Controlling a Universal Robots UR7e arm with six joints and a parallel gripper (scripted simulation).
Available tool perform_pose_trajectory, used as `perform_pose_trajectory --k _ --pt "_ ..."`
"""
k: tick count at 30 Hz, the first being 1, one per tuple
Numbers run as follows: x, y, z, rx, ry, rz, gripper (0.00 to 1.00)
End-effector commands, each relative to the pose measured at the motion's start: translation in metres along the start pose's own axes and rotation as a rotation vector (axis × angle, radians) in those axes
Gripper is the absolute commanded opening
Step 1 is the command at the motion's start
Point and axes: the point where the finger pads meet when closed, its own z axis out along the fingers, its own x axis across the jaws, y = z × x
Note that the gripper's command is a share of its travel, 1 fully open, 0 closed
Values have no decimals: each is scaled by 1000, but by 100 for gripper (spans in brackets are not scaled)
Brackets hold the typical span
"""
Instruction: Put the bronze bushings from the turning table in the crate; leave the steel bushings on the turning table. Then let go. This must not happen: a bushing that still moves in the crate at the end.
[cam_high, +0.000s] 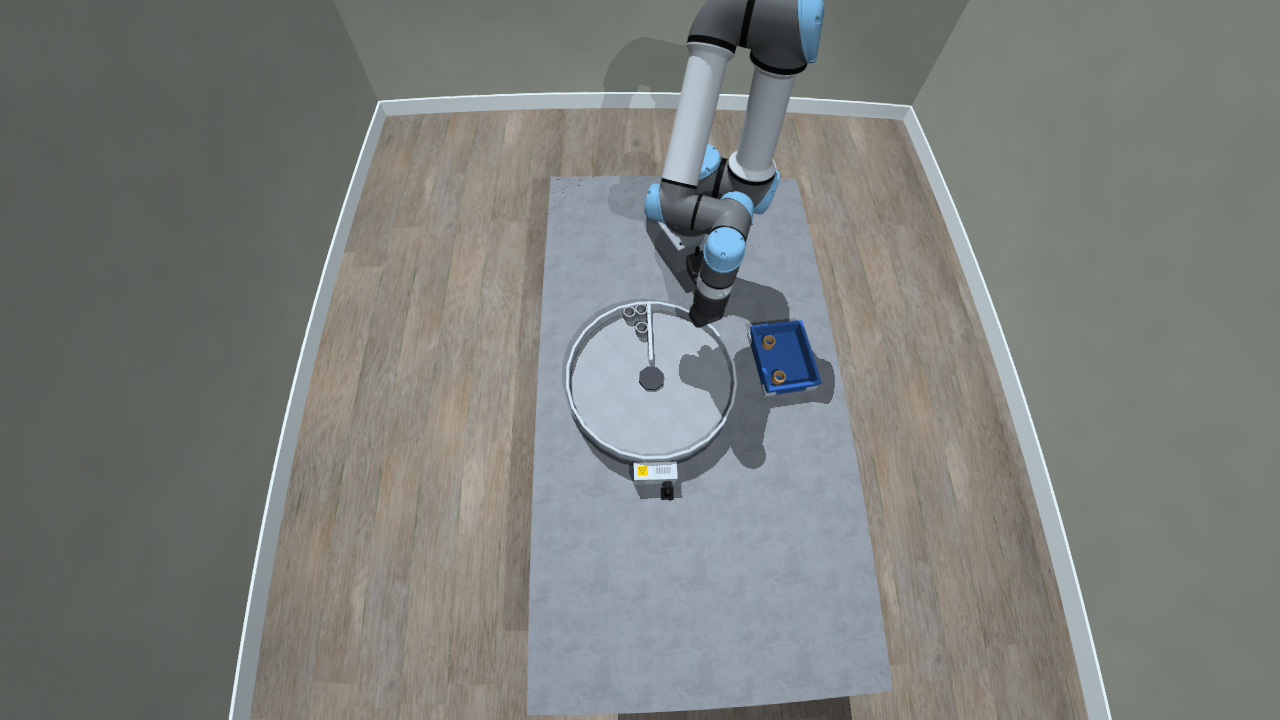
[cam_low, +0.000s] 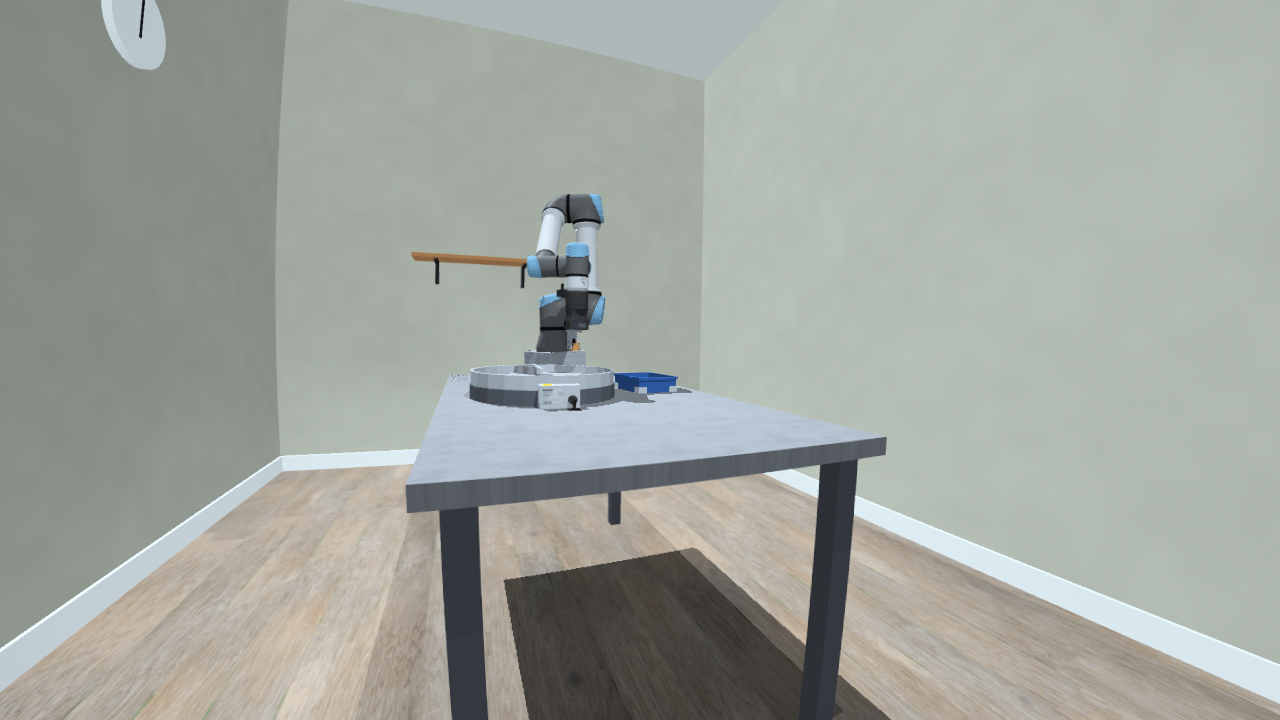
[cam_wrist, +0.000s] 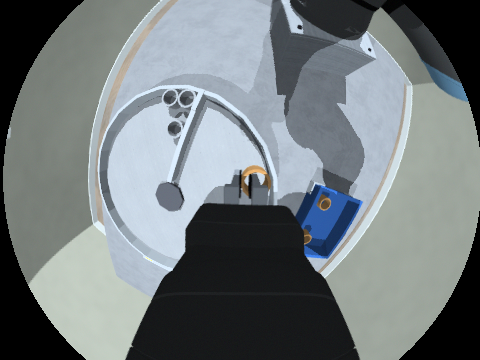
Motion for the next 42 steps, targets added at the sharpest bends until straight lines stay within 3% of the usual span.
perform_pose_trajectory --k 1,7,12,24,29,41,42 --pt "3 4 0 2 -3 2 0" --pt "3 4 0 2 -3 2 0" --pt "45 34 0 1 -3 1 0" --pt "45 34 0 1 -3 1 0" --pt "88 63 0 1 -3 0 0" --pt "88 63 0 1 -3 0 0" --pt "96 69 0 1 -2 0 0"
